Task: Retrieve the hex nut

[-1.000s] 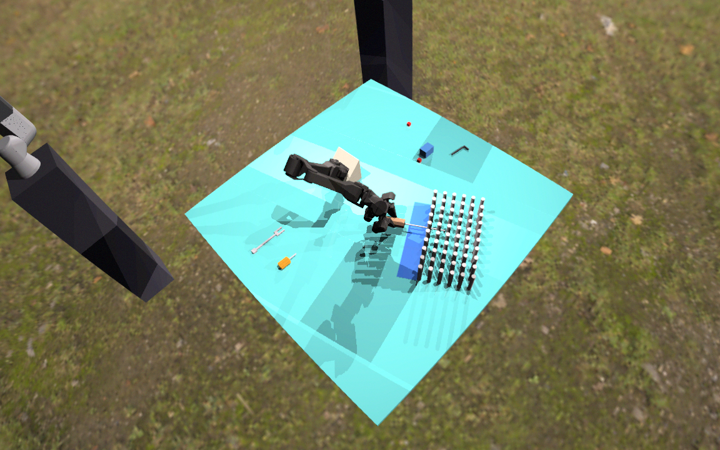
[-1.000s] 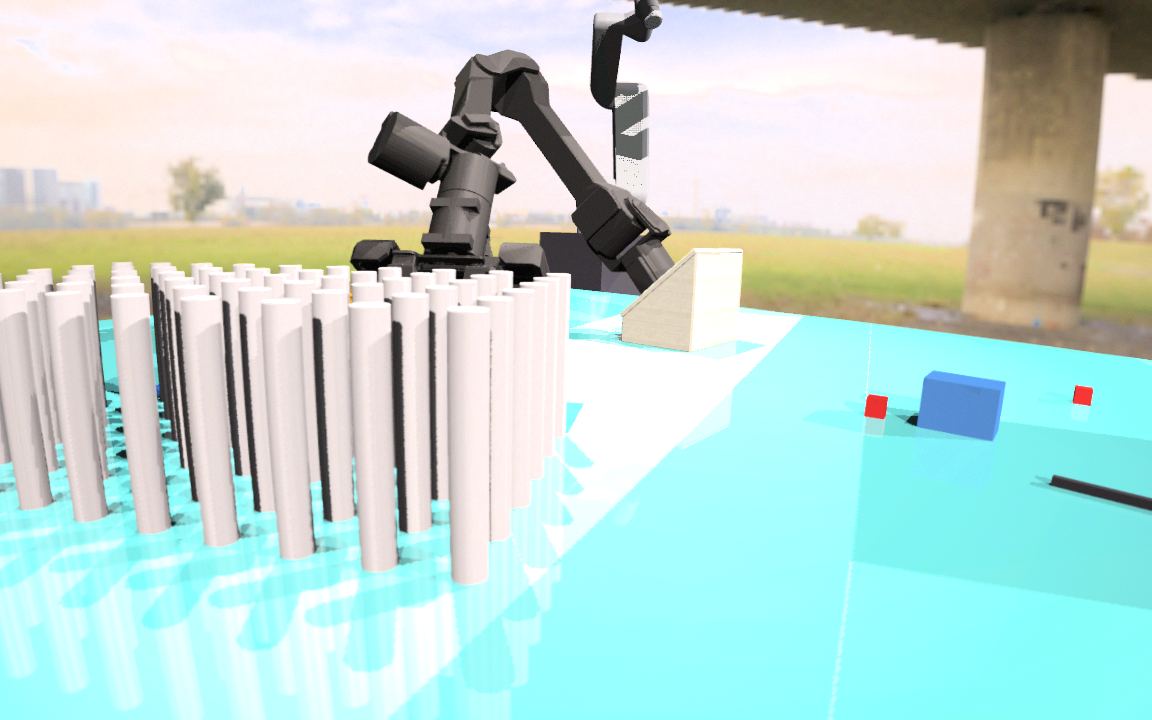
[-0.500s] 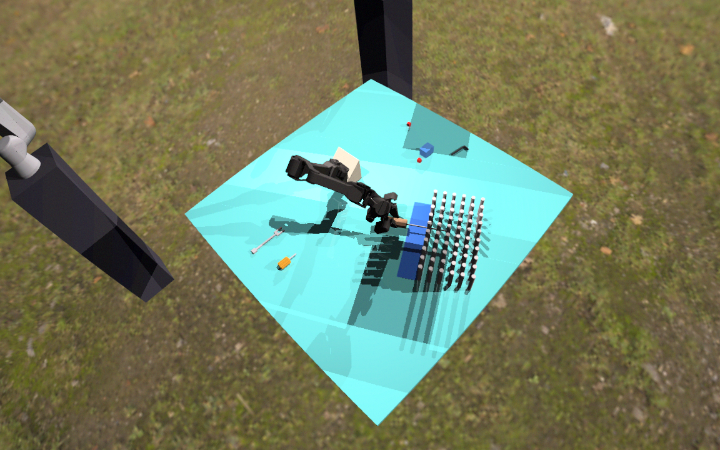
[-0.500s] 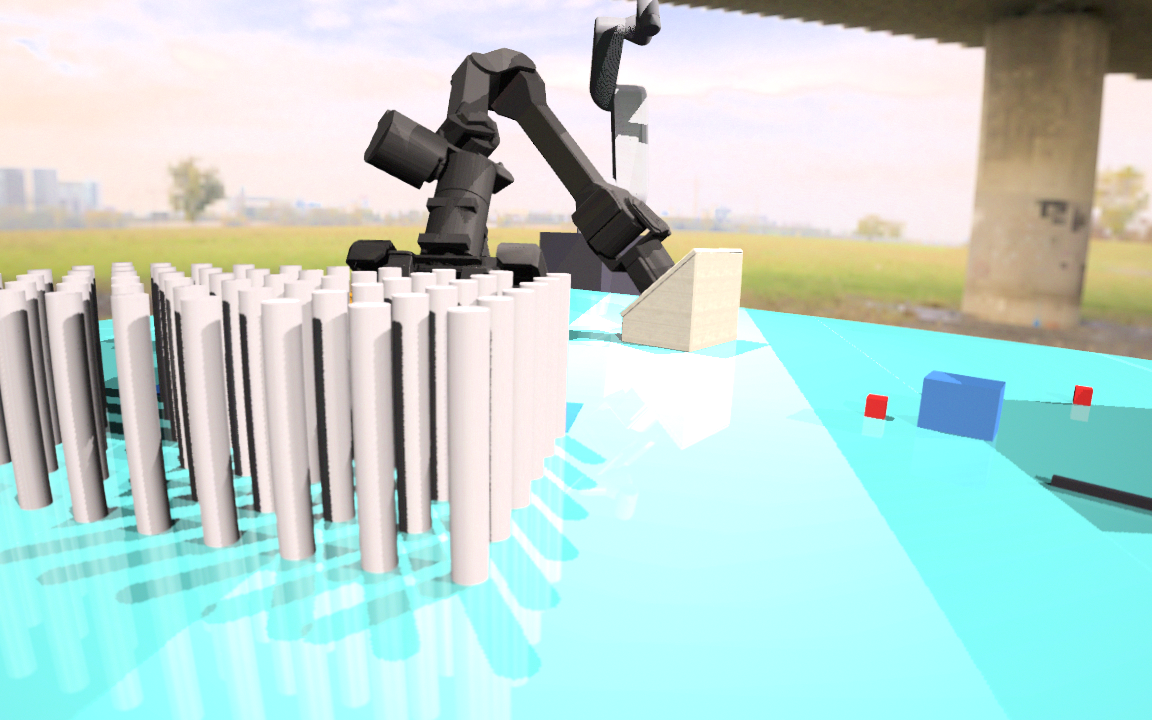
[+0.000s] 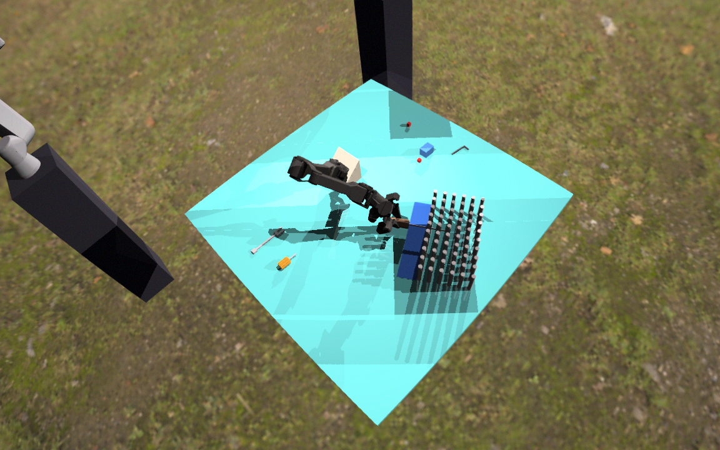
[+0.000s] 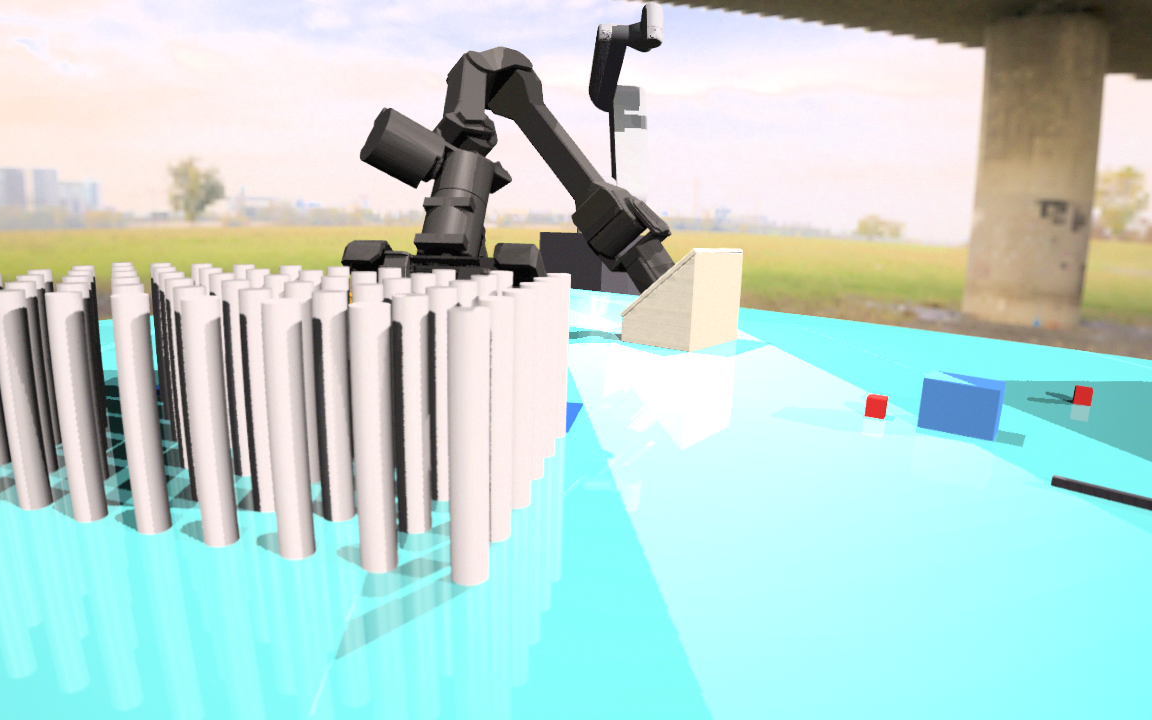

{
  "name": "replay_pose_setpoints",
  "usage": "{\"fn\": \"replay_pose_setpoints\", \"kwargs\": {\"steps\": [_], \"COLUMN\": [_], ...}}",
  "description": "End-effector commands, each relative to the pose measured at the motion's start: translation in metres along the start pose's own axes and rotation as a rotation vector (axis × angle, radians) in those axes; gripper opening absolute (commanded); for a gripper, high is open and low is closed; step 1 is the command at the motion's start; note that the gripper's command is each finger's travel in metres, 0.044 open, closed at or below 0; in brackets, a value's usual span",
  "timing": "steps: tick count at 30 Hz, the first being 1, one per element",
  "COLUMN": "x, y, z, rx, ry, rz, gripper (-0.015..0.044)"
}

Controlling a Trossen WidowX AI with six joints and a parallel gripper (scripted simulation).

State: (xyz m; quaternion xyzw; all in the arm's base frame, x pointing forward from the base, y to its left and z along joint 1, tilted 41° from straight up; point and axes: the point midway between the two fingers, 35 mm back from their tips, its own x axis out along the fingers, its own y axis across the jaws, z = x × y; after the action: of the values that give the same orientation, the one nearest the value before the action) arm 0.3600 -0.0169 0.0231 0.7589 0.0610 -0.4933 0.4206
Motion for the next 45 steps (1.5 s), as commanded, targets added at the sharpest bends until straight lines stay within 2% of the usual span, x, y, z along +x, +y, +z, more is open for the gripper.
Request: {"fn": "replay_pose_setpoints", "kwargs": {"steps": [1, 45], "x": [0.001, 0.016], "y": [0.002, 0.001], "z": [-0.005, -0.028], "rx": [0.007, 0.007], "ry": [0.008, 0.009], "rz": [0.006, 0.007], "gripper": [0.0000, 0.0000]}}
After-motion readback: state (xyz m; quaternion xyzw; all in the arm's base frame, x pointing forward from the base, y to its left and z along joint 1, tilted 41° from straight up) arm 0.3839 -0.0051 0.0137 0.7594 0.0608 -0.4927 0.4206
